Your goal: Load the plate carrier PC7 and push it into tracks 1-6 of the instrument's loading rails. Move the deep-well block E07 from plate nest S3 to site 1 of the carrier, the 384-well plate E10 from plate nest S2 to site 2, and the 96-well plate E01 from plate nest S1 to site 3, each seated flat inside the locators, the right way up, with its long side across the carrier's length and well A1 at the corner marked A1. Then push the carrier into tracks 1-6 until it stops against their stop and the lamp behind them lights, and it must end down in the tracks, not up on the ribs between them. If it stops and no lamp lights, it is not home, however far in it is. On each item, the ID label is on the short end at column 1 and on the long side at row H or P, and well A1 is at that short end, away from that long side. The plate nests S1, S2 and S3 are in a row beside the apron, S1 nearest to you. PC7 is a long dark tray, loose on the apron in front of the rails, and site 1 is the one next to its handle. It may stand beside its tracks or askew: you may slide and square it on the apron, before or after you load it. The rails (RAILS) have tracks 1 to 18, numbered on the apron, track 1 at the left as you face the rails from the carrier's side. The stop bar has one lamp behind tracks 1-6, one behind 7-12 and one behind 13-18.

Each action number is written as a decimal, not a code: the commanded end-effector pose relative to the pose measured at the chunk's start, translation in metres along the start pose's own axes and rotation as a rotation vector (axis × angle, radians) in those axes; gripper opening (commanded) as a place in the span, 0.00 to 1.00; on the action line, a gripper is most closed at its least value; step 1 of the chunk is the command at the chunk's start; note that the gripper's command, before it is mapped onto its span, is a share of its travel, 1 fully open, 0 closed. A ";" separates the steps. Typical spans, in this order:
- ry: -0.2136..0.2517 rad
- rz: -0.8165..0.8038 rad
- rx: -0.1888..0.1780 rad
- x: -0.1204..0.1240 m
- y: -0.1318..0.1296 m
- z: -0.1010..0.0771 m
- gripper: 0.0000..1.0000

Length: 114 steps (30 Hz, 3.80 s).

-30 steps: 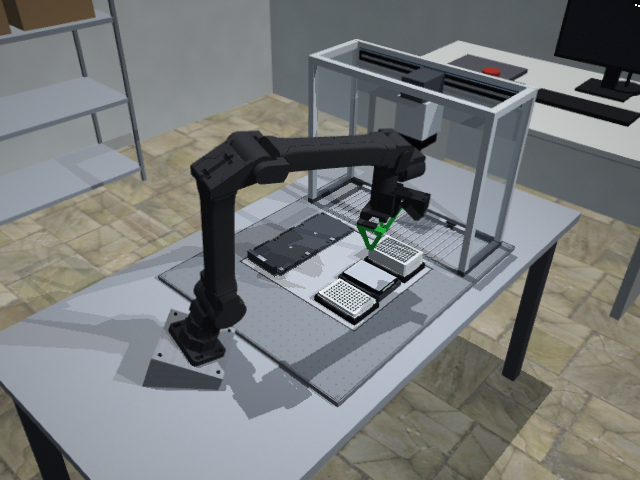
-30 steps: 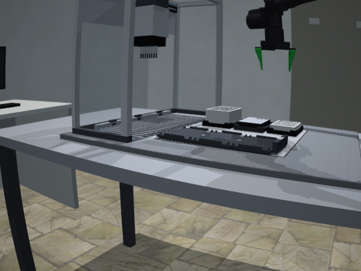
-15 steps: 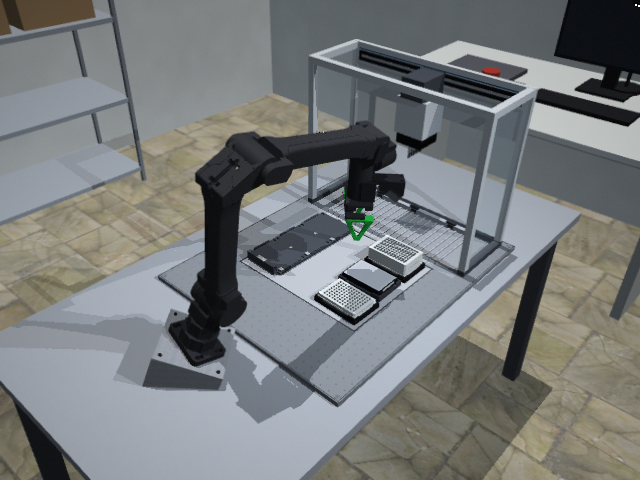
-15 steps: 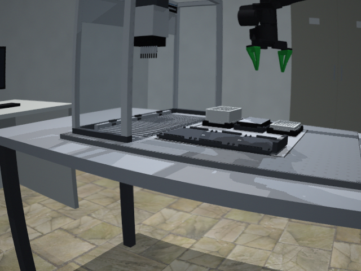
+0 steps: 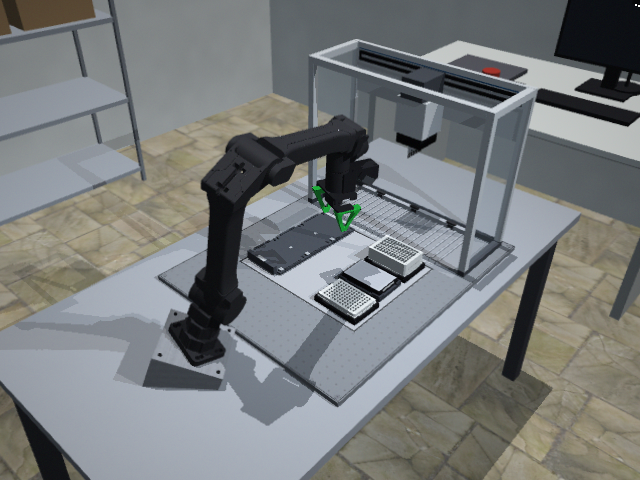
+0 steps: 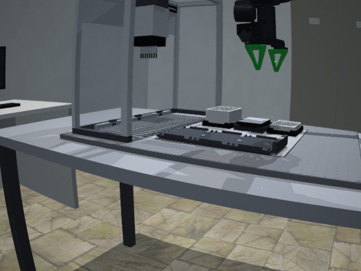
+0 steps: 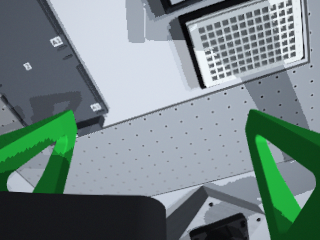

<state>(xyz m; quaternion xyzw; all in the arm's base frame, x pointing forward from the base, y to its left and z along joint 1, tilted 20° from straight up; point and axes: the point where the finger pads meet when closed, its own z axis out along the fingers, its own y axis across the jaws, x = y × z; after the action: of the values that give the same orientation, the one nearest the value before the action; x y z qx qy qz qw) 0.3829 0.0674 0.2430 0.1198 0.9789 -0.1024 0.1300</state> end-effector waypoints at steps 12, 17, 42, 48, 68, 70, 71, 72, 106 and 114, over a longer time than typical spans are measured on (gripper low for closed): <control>-0.081 -0.353 -0.018 0.001 0.034 -0.019 1.00; -0.062 -0.362 -0.015 0.010 0.036 -0.016 1.00; -0.089 -0.975 -0.003 -0.053 0.127 0.049 1.00; -0.098 -1.163 0.006 -0.053 0.115 0.035 1.00; -0.057 -1.743 0.026 -0.045 0.117 0.054 1.00; -0.057 -1.776 0.027 -0.045 0.117 0.054 1.00; -0.057 -1.809 0.028 -0.045 0.117 0.054 1.00; -0.057 -1.843 0.029 -0.044 0.117 0.054 1.00; -0.020 -1.943 0.021 -0.039 0.110 0.128 1.00; -0.020 -1.943 0.021 -0.039 0.109 0.150 1.00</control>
<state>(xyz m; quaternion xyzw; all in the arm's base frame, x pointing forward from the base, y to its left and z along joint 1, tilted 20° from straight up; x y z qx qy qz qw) 0.4754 0.1307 0.1014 -0.7373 0.6526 -0.1747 -0.0072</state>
